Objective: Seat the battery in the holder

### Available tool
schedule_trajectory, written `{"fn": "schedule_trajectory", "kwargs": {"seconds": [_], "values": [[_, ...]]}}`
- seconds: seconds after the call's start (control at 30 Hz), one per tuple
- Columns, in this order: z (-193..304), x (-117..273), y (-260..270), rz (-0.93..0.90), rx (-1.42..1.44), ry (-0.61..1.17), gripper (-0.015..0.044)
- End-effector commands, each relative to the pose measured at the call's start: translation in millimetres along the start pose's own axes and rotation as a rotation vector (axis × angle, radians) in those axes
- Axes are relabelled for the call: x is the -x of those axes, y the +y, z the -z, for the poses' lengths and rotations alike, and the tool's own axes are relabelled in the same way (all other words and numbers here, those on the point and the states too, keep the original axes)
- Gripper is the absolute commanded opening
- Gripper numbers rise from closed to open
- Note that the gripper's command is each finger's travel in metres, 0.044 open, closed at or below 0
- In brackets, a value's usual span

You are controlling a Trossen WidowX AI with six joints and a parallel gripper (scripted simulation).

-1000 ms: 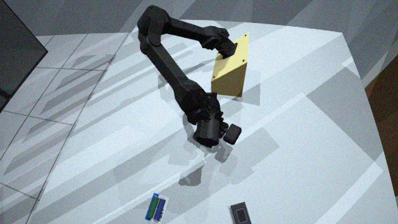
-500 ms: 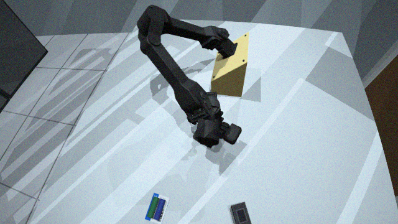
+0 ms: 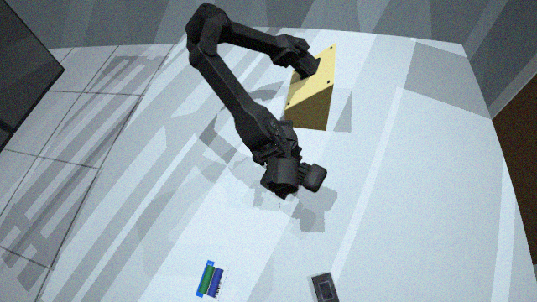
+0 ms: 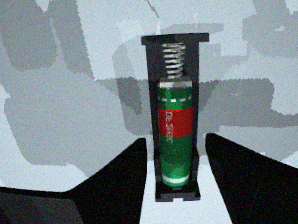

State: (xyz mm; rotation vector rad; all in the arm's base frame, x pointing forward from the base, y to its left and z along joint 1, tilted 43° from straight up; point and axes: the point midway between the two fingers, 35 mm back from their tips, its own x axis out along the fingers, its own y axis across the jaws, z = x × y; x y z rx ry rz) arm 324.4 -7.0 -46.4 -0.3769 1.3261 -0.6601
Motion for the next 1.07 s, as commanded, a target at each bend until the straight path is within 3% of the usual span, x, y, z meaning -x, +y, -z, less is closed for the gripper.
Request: {"fn": "schedule_trajectory", "kwargs": {"seconds": [0.0, 0.17, 0.27, 1.03], "values": [[-0.1, 14.8, 2.1, -0.004, -0.001, -0.001, 0.0239], [3.8, 68.0, 3.4, -0.009, -0.007, -0.001, 0.0371], [5.5, 75.3, 4.1, -0.008, -0.008, -0.001, 0.0440], [5.8, 75.2, 4.8, -0.008, -0.008, -0.001, 0.0440]]}}
